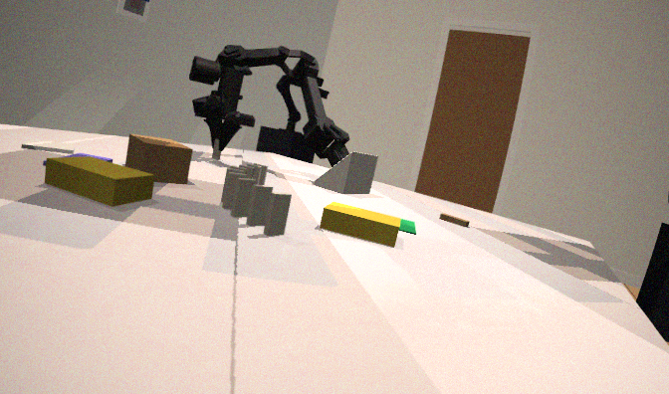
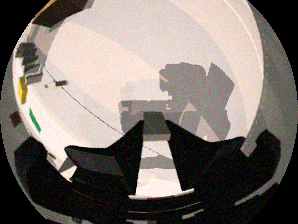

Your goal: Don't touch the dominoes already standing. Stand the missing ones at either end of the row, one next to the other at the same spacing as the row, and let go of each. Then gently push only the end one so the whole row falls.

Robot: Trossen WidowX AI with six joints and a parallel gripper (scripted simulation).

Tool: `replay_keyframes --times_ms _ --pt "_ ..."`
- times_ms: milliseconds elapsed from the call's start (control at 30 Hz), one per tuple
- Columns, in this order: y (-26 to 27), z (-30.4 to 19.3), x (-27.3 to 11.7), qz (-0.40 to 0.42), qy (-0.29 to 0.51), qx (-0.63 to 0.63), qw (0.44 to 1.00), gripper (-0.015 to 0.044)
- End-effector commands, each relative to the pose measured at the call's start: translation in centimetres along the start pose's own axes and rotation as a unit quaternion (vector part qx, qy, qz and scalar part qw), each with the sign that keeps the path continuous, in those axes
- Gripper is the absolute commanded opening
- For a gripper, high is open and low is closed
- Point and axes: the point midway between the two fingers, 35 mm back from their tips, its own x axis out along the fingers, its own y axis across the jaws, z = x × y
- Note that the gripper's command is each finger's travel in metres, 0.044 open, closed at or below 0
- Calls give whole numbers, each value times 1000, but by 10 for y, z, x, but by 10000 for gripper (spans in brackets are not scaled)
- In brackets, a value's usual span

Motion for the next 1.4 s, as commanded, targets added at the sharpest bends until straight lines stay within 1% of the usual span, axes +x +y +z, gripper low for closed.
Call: replay_keyframes --times_ms 0,133,200,467,533,633,900,1000,1267,1367 --pt "-1 7 -51 0 -48 15 999 107" --pt "-1 -1 -104 7 -93 25 995 107" --pt "-3 -6 -119 10 -108 28 994 107" --pt "-3 -6 -121 10 -110 29 994 107" --pt "4 -1 -122 16 -112 15 993 107" --pt "34 21 -125 36 -115 -38 992 107" --pt "123 61 -129 43 -81 -153 984 107" --pt "148 66 -130 41 -71 -182 980 107" --pt "249 67 -124 9 -15 -256 966 107" --pt "265 65 -122 1 -6 -266 964 107"
